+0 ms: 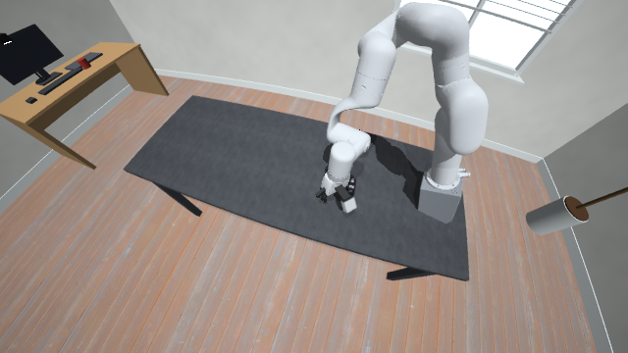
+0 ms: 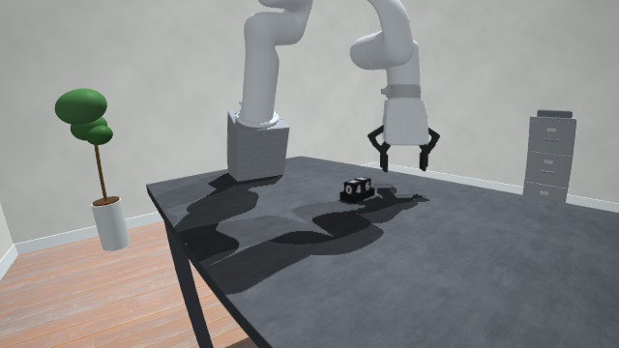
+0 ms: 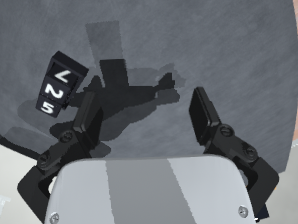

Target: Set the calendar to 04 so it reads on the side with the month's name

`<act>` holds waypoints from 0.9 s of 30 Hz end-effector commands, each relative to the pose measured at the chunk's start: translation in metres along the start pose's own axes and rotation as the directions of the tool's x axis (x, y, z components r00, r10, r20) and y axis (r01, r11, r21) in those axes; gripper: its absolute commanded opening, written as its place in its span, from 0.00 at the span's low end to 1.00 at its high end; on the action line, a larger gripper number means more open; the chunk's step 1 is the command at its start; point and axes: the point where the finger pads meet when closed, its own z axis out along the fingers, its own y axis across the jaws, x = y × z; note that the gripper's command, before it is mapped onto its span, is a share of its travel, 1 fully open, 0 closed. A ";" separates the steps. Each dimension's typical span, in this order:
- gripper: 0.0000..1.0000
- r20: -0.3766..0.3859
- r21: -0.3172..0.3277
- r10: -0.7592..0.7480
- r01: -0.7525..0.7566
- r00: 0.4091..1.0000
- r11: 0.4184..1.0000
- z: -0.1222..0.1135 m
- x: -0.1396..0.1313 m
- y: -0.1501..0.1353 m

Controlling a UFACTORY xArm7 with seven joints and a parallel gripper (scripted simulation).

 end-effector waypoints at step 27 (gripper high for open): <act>1.00 0.003 -0.008 0.446 -0.446 0.895 0.895 -0.001 -0.043 -0.028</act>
